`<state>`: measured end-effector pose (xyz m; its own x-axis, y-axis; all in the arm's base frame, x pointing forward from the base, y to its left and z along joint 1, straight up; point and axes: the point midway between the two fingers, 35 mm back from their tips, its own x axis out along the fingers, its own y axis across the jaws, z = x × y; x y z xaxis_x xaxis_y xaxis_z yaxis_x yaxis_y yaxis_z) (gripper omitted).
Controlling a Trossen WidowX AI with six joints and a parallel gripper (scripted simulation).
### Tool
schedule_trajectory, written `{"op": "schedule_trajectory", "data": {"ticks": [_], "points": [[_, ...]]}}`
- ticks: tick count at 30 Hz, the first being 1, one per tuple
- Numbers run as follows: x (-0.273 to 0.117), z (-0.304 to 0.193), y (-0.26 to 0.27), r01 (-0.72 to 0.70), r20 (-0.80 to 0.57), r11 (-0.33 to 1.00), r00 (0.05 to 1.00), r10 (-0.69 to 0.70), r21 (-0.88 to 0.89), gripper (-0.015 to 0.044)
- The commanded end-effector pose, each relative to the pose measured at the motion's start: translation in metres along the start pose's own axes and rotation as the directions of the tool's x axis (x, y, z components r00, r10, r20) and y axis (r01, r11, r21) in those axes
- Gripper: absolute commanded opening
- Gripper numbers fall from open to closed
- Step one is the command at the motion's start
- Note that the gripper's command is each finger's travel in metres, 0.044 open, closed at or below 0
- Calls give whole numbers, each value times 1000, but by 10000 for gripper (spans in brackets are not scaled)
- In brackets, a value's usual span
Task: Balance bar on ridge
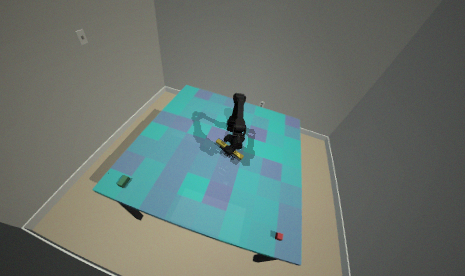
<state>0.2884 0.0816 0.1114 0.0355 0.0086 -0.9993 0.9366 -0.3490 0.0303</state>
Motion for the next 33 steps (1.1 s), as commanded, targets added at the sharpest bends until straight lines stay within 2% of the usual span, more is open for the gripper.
{"op": "schedule_trajectory", "data": {"ticks": [1,2,12,16,25,33], "points": [[0,0,0,1,0,1000,1000,-1,0,185],[0,0,0,1,0,1000,1000,-1,0,185],[0,0,0,1,0,1000,1000,-1,0,440],[-7,-1,1,0,0,1000,1000,0,0,440],[-98,0,1,0,0,1000,1000,0,0,440],[-100,0,1,0,0,1000,1000,0,0,440]]}}
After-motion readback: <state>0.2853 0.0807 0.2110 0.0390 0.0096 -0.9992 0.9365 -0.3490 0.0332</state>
